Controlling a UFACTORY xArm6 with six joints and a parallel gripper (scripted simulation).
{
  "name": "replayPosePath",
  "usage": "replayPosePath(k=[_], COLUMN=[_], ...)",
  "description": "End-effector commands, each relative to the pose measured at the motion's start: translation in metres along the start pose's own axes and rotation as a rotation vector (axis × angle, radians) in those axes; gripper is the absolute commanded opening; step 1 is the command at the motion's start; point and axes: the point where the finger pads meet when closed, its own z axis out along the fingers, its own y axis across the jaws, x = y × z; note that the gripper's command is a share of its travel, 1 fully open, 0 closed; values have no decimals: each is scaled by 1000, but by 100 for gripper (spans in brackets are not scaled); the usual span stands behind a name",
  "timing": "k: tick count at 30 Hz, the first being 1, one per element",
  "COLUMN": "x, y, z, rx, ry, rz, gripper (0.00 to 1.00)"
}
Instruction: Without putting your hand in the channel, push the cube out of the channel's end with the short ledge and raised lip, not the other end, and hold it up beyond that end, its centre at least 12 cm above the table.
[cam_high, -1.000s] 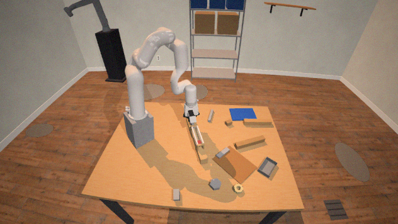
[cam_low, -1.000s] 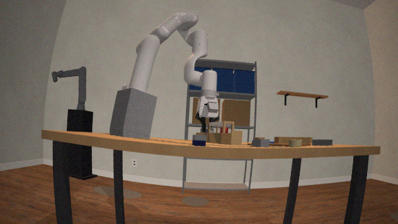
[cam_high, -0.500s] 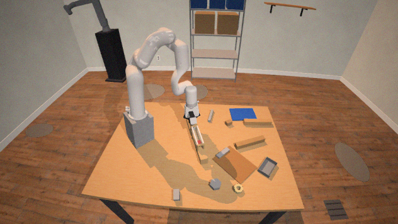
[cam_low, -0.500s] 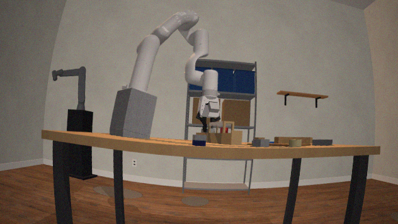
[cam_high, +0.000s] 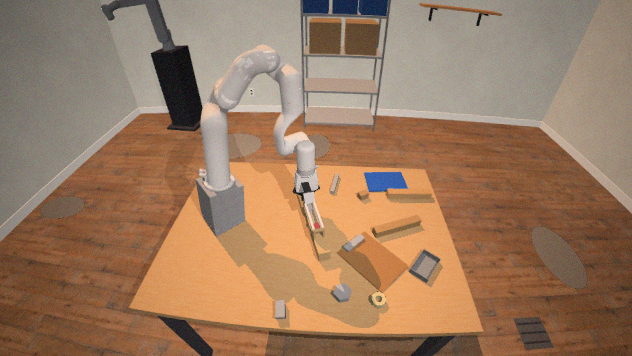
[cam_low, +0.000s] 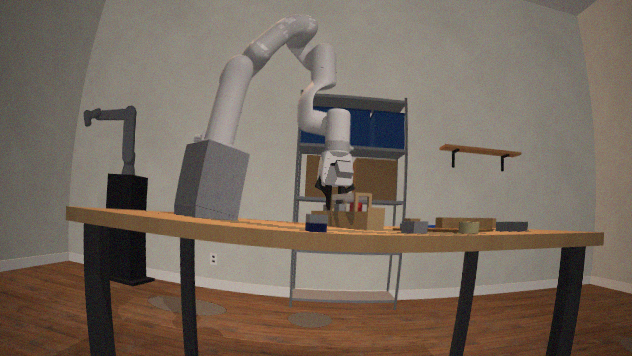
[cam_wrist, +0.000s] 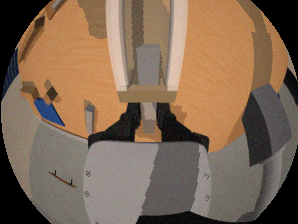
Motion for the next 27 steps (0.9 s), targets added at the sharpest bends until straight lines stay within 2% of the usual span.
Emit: replayPosePath(k=[1, 18, 19, 27], x=[7, 9, 9, 9], y=[-1, -1, -1, -1], z=[-1, -1, -1, -1], rx=[3, 3, 3, 3], ry=[0, 0, 0, 0], rz=[0, 0, 0, 0], gripper=[0, 0, 38, 38])
